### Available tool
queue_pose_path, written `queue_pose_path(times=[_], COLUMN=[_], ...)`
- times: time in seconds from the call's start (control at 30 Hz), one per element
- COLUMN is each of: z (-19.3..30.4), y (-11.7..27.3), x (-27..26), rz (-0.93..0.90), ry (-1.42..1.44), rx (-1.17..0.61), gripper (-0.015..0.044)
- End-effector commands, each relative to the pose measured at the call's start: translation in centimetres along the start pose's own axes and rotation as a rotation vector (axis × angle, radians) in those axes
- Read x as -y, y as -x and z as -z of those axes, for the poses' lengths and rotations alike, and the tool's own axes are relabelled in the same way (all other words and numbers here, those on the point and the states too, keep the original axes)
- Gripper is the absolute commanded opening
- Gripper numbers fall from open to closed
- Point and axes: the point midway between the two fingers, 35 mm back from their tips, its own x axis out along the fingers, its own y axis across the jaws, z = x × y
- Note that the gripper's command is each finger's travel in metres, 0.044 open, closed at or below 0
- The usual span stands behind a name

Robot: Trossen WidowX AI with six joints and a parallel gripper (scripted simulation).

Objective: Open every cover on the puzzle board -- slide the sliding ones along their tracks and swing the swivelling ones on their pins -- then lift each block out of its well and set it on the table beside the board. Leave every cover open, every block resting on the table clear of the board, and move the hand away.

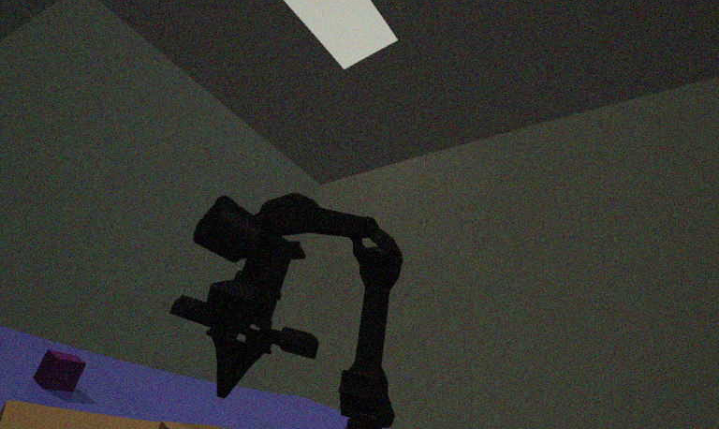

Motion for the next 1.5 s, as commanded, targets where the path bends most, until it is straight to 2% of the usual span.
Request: queue_pose_path(times=[0.0, 0.57, 0.93, 1.47], z=[0.7, 3.4, 4.5, 4.4], y=[-0.2, -0.9, -1.3, -1.3], x=[-0.7, -3.3, -4.1, -4.0], rz=[-0.002, -0.005, -0.006, -0.006], ry=[-0.102, 1.584, 2.201, 2.234], rx=[-0.001, 0.000, 0.003, 0.003], gripper=[0.0000, 0.0000, 0.0000, 0.0000])
